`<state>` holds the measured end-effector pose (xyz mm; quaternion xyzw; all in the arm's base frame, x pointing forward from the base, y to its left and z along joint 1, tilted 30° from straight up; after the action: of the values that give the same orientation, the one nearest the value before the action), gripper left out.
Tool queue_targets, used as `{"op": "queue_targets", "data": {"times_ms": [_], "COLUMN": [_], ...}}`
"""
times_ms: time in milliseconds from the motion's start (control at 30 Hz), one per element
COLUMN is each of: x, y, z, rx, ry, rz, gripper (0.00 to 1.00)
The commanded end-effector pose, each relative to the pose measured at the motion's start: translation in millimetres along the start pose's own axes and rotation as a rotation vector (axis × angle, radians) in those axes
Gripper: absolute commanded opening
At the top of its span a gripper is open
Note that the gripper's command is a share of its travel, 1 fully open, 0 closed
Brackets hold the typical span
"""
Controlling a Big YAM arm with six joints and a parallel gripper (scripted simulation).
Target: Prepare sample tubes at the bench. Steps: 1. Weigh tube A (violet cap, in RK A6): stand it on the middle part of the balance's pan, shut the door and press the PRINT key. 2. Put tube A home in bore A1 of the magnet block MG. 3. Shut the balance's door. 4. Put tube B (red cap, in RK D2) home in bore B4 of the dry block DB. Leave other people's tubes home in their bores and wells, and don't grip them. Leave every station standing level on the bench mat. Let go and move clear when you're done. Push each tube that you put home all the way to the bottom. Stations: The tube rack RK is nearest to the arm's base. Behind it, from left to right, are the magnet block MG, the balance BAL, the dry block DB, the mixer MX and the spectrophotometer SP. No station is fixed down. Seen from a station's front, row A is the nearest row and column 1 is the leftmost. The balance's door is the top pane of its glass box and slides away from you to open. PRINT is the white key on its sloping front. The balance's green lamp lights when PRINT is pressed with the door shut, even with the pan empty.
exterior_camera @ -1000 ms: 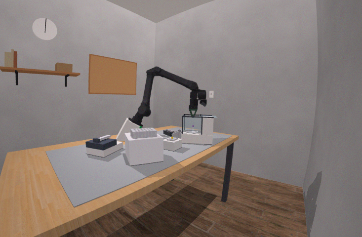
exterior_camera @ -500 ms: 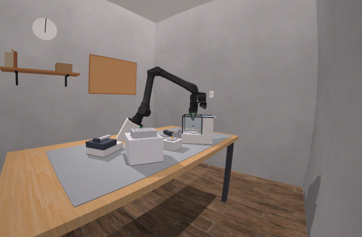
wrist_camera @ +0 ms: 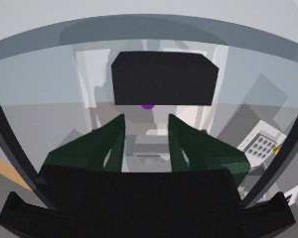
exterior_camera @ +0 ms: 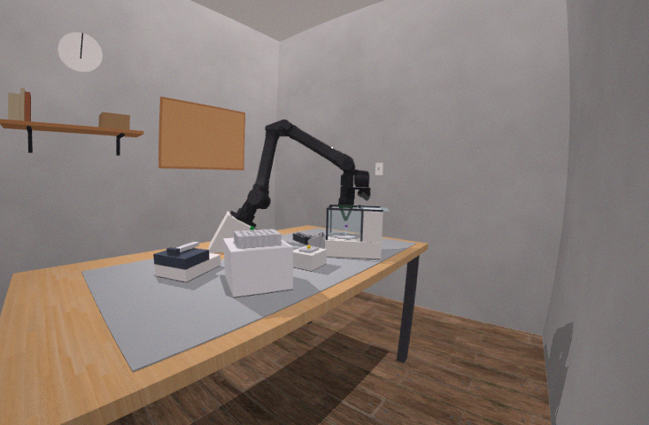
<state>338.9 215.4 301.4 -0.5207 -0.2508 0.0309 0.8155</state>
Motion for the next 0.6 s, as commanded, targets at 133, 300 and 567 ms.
{"op": "queue_targets", "data": {"times_ms": [133,300,567], "x": [3.1,19.0,18.8], "y": [20.6,6.8,3.8], "z": [2.0,2.9,4.0], "rx": [0.002,0.004,0.005], "ry": [0.005,0.004,0.0], "rz": [0.002,-0.044,-0.051], "gripper": [0.36,0.36,0.36]}}
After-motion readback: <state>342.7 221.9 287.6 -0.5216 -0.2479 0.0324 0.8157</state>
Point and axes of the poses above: the point where the finger pads meet when closed, its own y axis out along the fingers, its own z axis across the jaws, x = y × z, the point moved 6 cm from there along -y, back along the fingers, and after that the axes turned 14 degrees about y, right-handed, at the moved point
